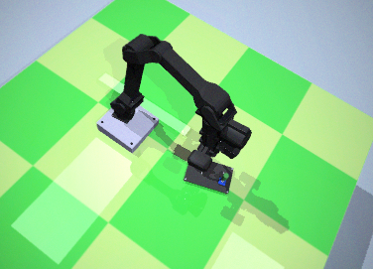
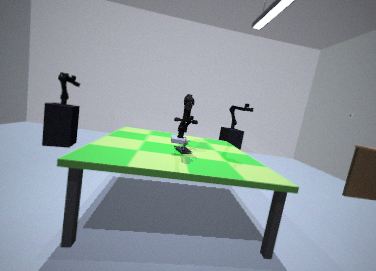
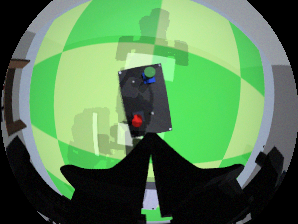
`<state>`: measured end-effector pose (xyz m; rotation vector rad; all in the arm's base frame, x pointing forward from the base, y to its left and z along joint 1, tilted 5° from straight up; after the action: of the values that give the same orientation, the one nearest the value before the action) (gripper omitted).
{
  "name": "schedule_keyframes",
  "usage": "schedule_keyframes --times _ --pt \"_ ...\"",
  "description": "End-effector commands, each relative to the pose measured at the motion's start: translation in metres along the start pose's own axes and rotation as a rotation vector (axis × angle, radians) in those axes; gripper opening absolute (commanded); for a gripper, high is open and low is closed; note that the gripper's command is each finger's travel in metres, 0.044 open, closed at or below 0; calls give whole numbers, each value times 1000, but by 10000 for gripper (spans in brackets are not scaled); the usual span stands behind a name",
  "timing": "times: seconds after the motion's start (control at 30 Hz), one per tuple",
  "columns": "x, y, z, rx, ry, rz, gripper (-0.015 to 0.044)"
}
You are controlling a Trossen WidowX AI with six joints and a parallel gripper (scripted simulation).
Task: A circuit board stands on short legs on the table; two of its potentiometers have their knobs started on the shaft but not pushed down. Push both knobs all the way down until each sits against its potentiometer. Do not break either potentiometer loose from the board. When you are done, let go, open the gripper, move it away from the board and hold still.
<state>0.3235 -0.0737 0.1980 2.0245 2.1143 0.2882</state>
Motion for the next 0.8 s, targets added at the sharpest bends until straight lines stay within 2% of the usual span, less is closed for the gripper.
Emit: schedule_keyframes --times 0.0,0.13,0.33,0.47,0.77 --pt "12 -4 24 102 15 100 0" --pt "21 -6 39 170 14 183 0" --pt "21 -6 40 173 13 187 0" --pt "22 -10 60 173 13 187 0" --pt "22 -10 60 173 13 187 0"
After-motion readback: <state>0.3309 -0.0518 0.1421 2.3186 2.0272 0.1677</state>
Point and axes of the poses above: the point midway between the two fingers, 35 mm back from their tips, its own z axis out along the fingers, its own x axis across the jaws, y = z × x, the point moved 2 cm from there along -z, back along the fingers, and after that the axes turned 9 degrees about -z, right-handed, at the moved point
